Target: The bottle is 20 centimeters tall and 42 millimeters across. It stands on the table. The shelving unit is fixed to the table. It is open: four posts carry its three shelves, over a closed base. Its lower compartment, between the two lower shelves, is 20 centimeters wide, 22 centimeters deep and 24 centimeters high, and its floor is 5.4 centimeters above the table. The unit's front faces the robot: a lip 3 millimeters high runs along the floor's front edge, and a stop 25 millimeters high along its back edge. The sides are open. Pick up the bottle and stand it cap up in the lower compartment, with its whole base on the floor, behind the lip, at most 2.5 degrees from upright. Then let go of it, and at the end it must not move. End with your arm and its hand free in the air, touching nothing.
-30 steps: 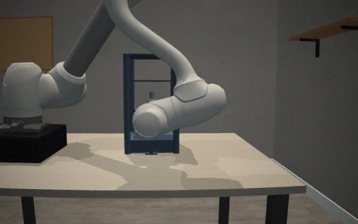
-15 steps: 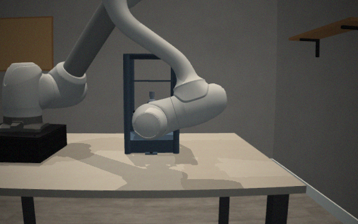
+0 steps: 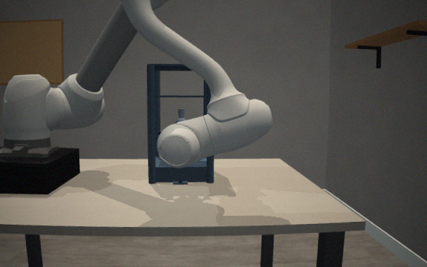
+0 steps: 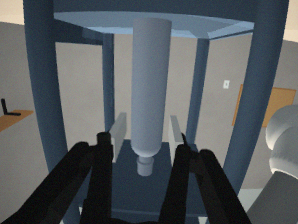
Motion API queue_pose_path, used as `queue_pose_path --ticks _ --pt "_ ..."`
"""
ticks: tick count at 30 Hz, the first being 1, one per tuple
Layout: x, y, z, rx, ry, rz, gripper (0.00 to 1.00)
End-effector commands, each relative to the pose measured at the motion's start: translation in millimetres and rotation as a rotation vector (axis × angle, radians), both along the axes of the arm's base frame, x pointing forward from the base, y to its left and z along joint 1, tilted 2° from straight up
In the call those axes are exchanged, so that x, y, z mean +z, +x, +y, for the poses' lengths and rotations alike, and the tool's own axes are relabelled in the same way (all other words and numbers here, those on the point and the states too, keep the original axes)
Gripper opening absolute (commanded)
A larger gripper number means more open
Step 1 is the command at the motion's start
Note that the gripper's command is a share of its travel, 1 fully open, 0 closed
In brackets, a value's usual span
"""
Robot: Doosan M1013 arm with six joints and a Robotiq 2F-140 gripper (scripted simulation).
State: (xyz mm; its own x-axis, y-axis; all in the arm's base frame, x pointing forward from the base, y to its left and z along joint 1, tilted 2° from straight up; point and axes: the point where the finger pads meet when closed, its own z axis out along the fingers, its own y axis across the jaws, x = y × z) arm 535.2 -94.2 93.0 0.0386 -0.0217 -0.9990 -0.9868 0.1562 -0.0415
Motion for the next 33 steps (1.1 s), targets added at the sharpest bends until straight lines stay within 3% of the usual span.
queue_pose_path --ticks 1,33 --pt "-1 -1 -5 0.002 0.006 0.004 0.36" --pt "-1 -4 -23 0.002 0.006 0.004 0.36"
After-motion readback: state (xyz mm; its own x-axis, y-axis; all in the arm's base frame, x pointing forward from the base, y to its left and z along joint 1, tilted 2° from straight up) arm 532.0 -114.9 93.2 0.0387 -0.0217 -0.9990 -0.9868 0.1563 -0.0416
